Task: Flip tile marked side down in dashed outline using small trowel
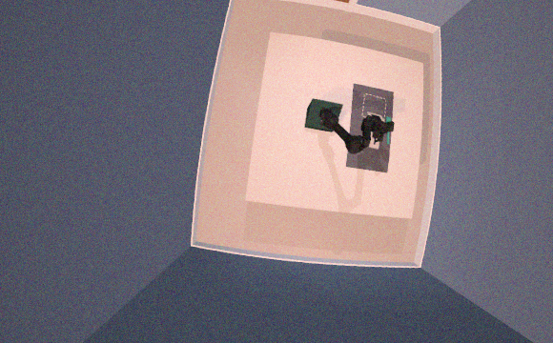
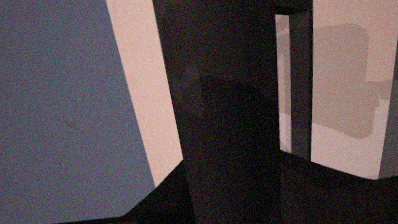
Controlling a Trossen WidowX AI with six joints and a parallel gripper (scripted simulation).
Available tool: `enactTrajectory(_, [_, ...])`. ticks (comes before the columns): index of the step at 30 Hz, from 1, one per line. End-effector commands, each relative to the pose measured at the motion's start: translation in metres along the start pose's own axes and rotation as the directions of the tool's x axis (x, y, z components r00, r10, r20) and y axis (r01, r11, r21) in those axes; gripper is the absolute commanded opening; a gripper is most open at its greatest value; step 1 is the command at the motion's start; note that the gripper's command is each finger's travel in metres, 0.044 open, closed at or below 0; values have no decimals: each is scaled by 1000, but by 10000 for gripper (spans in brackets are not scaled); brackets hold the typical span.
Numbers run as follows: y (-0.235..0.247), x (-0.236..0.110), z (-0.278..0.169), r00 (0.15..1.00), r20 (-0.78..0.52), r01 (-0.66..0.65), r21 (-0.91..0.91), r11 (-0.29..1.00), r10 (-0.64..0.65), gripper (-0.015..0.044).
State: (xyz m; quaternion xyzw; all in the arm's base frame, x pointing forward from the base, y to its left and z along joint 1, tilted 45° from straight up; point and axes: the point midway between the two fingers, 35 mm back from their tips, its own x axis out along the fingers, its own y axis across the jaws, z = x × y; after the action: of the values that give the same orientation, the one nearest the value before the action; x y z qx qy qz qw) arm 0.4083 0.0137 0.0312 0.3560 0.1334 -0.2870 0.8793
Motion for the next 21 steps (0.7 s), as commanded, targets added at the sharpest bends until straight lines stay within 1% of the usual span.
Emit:
enactTrajectory(1, [10,-5,-11,1000,-8,-19,5,1000,19,0])
enactTrajectory(21, [16,-9,-54,1000,-9,-19,7,1000,20,0])
